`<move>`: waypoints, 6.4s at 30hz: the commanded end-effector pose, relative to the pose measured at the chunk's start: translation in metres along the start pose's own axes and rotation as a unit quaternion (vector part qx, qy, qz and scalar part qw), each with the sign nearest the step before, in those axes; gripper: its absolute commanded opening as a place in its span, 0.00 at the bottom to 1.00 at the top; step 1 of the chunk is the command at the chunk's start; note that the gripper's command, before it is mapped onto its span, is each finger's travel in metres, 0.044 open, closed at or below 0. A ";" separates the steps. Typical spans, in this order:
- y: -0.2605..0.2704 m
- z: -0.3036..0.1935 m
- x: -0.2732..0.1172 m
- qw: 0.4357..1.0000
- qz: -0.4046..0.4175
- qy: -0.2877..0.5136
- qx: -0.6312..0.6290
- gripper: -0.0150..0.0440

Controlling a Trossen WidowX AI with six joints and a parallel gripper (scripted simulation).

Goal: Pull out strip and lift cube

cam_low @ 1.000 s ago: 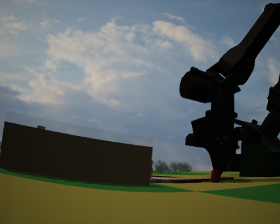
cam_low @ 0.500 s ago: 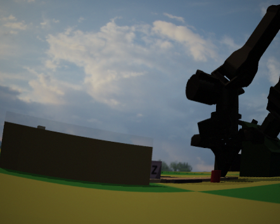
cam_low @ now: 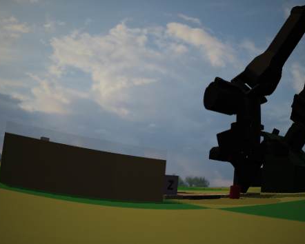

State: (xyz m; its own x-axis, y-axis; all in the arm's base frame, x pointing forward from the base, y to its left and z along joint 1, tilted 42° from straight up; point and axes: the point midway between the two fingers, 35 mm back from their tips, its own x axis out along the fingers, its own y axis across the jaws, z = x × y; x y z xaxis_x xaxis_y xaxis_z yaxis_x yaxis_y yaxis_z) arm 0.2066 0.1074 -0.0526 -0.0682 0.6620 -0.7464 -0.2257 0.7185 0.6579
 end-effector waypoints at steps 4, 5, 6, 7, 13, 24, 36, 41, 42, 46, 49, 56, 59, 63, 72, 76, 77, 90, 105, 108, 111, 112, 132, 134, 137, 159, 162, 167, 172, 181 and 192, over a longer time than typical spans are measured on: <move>0.001 -0.012 0.004 1.000 0.001 0.017 0.007 0.25; 0.001 -0.012 0.004 1.000 0.001 0.017 0.007 0.25; 0.001 -0.012 0.004 1.000 0.001 0.017 0.007 0.25; 0.001 -0.012 0.004 1.000 0.001 0.017 0.007 0.25; 0.001 -0.012 0.004 1.000 0.001 0.017 0.007 0.25; -0.001 0.001 -0.006 1.000 -0.001 0.003 0.001 0.25; 0.000 0.023 -0.040 0.998 0.001 0.016 -0.061 0.43; 0.000 0.040 -0.041 0.998 0.001 0.015 -0.069 0.65; 0.000 0.044 -0.042 0.998 0.001 0.015 -0.069 0.70; 0.000 0.060 -0.044 0.997 0.001 0.015 -0.069 0.88; -0.001 0.071 -0.045 0.997 0.001 0.014 -0.070 1.00; -0.002 0.098 -0.049 0.997 0.001 0.014 -0.070 1.00; -0.002 0.110 -0.050 0.997 0.001 0.013 -0.070 1.00; -0.002 0.126 -0.052 0.997 0.001 0.013 -0.071 1.00; -0.001 0.161 -0.056 0.997 0.000 0.012 -0.072 1.00; -0.001 0.177 -0.058 0.997 0.000 0.012 -0.072 1.00; -0.001 0.181 -0.058 0.997 0.000 0.011 -0.072 1.00; 0.001 0.203 -0.050 0.997 0.000 0.011 -0.073 0.69; 0.001 0.203 -0.026 0.997 0.001 0.011 -0.073 0.68; 0.001 0.202 -0.021 0.997 0.001 0.011 -0.073 0.68; 0.001 0.202 -0.016 0.997 0.001 0.011 -0.073 0.68; 0.001 0.202 -0.014 0.997 0.001 0.011 -0.073 0.68; 0.001 0.203 -0.006 0.997 0.000 0.009 -0.075 0.45; 0.001 0.203 -0.006 0.997 0.000 0.009 -0.075 0.43; 0.001 0.203 -0.006 0.997 0.000 0.009 -0.075 0.33; 0.000 0.138 -0.050 0.997 0.001 0.013 -0.071 0.25; -0.001 0.127 -0.050 0.997 0.001 0.013 -0.071 0.25; -0.001 0.109 -0.051 0.997 0.001 0.013 -0.070 0.25; -0.001 0.090 -0.050 0.997 0.001 0.014 -0.070 0.25; -0.001 0.086 -0.078 0.997 0.000 0.014 -0.070 0.25; -0.001 0.085 -0.086 0.997 0.000 0.014 -0.070 0.25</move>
State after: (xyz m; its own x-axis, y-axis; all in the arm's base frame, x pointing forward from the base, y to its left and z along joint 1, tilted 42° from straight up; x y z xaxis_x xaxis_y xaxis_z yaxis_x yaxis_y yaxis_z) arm 0.2956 0.0687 0.0194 -0.0944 0.6565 -0.7484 -0.3553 0.6800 0.6413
